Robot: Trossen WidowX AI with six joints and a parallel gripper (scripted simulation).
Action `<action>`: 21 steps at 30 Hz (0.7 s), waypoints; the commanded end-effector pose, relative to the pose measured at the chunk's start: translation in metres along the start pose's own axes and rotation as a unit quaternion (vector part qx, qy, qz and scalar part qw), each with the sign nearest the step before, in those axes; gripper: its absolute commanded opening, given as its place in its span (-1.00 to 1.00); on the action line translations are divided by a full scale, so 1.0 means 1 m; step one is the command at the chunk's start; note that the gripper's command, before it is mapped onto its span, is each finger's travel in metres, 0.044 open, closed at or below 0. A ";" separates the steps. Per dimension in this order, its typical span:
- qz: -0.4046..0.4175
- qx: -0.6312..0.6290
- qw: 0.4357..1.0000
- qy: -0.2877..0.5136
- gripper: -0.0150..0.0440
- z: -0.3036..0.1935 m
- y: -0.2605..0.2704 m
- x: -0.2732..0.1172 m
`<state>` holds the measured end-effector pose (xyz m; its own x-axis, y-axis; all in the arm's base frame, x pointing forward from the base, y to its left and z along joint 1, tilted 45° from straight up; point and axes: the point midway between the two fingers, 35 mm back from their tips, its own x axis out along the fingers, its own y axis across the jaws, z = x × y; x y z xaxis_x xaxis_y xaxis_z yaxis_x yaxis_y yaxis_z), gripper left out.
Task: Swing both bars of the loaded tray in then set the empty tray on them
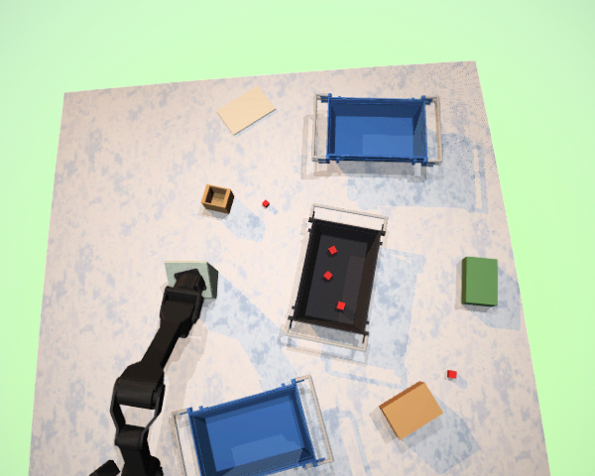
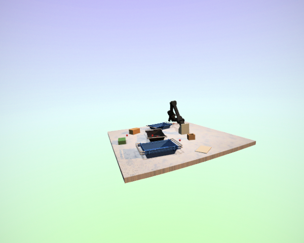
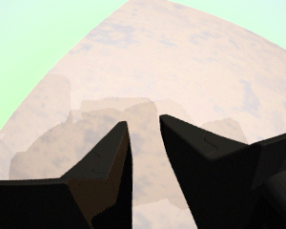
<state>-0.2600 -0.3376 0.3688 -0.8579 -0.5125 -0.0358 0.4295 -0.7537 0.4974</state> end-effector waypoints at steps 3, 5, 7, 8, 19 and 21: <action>0.107 -0.039 0.993 0.027 -0.21 -0.009 0.070 -0.049; 0.141 -0.048 0.988 0.038 -0.21 -0.014 0.091 -0.069; 0.174 -0.057 0.982 0.051 -0.21 -0.020 0.110 -0.089; 0.189 -0.061 0.978 0.058 -0.21 -0.024 0.119 -0.099; 0.341 -0.163 0.913 0.156 -0.21 -0.094 0.185 -0.210; 0.371 -0.189 0.892 0.173 -0.21 -0.109 0.193 -0.236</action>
<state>0.0026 -0.4051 0.3944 -0.3207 -0.9455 -0.0560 0.9126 -0.3242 0.2493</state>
